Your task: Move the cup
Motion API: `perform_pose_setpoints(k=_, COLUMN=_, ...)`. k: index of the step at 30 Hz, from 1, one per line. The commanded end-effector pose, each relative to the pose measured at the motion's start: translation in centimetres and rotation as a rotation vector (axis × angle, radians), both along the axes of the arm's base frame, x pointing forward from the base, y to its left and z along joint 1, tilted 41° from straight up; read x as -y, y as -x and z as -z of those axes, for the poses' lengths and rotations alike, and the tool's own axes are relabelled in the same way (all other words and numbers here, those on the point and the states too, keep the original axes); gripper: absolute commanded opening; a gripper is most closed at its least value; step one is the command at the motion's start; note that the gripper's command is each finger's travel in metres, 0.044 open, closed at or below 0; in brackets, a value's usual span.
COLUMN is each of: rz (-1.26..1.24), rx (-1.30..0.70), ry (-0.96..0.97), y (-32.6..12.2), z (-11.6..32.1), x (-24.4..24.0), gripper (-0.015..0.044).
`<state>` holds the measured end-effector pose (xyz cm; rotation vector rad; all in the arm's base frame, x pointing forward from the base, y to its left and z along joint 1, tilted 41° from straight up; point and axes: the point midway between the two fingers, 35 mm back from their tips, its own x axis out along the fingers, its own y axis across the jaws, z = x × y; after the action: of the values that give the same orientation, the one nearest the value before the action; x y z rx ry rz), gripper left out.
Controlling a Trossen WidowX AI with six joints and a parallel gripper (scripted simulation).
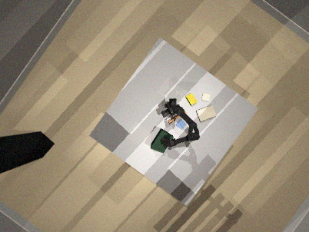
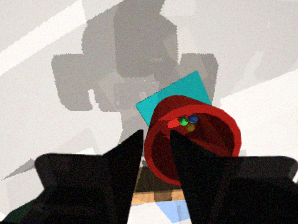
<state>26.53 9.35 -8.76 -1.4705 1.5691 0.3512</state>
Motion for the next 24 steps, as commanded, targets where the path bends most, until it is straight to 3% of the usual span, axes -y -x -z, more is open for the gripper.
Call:
perform_pose_setpoints(k=1, rz=0.002, rx=0.005, ry=-0.006, y=0.0, z=-0.4, x=-0.5, gripper=0.0128)
perform_pose_setpoints(k=24, rz=-0.002, rx=0.001, ry=-0.002, y=0.8, z=-3.5, x=-2.9, gripper=0.0128)
